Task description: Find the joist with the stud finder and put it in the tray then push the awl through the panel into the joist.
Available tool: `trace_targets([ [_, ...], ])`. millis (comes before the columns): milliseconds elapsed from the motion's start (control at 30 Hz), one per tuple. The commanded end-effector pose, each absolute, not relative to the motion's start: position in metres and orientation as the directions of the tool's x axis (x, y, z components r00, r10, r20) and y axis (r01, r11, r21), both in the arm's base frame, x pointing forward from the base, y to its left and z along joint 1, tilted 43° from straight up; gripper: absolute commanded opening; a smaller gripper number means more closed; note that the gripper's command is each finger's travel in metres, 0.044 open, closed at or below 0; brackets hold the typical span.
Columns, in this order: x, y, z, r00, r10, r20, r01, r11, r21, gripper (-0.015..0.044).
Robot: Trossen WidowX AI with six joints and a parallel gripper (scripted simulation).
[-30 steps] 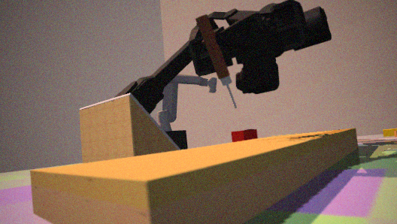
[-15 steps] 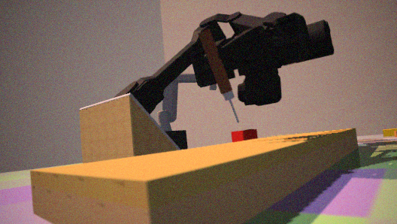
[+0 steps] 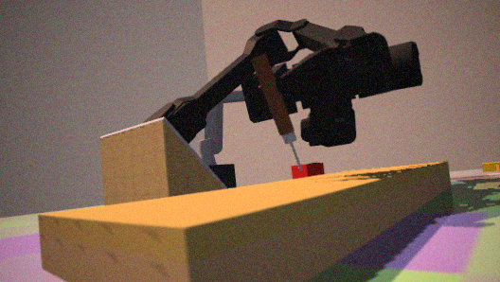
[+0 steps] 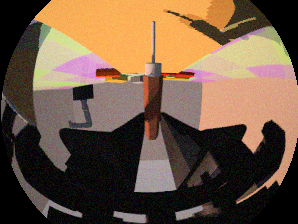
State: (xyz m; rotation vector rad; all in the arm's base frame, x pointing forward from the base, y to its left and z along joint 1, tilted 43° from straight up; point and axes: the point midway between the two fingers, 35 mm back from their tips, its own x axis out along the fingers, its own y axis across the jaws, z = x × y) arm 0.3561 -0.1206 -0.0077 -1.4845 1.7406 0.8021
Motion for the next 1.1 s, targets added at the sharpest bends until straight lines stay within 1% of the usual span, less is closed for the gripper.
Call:
trace_targets([
  [0,0.355,-0.116,-0.015,-0.103,-0.554,-0.826,-0.988,0.153,0.021,0.0000],
  [367,0.356,-0.105,-0.028,-0.104,-0.553,-0.827,-0.988,0.153,0.021,0.0000],
  [1067,0.356,-0.104,-0.028,-0.104,-0.553,-0.827,-0.988,0.153,0.021,0.0000],
])
